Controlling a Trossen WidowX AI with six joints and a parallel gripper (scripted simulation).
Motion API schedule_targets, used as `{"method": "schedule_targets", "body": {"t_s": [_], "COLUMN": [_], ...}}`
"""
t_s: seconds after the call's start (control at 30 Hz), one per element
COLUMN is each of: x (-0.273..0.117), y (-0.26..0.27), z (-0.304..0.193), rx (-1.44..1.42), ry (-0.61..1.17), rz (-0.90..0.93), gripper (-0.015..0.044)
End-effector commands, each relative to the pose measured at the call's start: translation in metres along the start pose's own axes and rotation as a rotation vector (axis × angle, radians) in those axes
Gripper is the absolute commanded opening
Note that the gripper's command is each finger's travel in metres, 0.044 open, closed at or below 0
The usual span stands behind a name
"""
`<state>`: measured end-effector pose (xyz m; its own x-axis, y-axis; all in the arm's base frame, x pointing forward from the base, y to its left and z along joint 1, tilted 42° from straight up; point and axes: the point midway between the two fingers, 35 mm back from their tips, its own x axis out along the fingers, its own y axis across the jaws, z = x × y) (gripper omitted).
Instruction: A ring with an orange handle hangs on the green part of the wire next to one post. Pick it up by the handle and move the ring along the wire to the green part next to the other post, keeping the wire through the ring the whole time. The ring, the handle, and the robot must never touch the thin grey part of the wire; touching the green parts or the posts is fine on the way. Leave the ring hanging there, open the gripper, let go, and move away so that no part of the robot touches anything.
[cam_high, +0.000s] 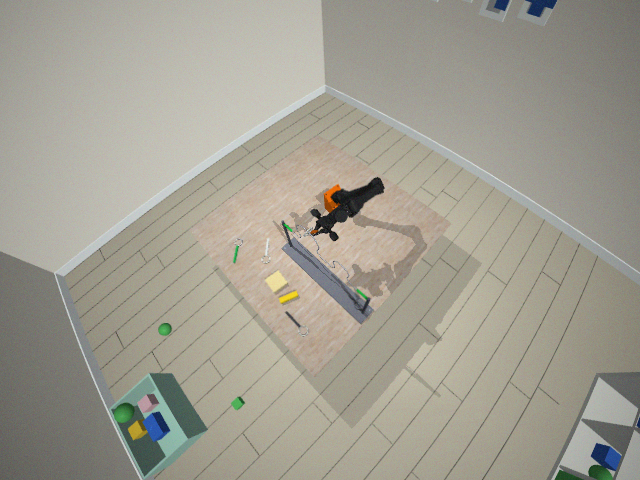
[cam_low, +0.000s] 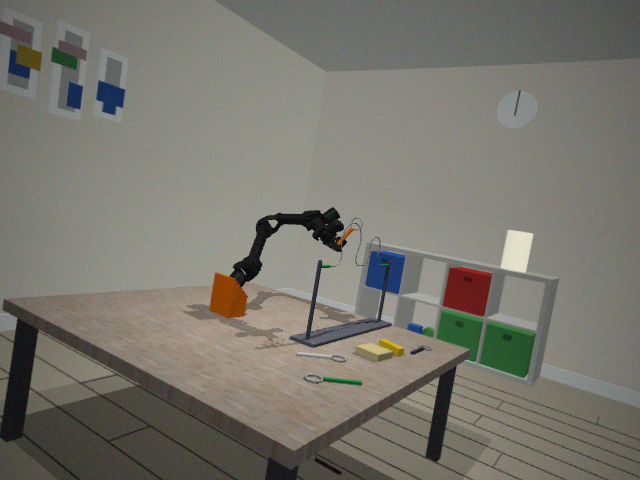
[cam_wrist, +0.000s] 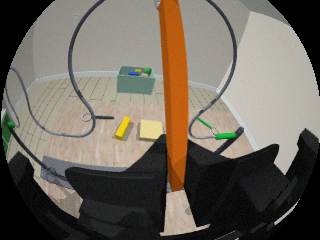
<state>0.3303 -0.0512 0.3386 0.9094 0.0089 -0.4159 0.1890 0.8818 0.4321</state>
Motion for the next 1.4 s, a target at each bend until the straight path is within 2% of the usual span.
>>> {"method": "schedule_targets", "body": {"t_s": [0.0,1.37], "x": [0.000,-0.004], "y": [0.002,0.016], "z": [0.000,0.005], "rx": [0.051,0.512], "ry": [0.007,0.063], "rz": [0.029,0.282], "gripper": [-0.0150,-0.0150]}}
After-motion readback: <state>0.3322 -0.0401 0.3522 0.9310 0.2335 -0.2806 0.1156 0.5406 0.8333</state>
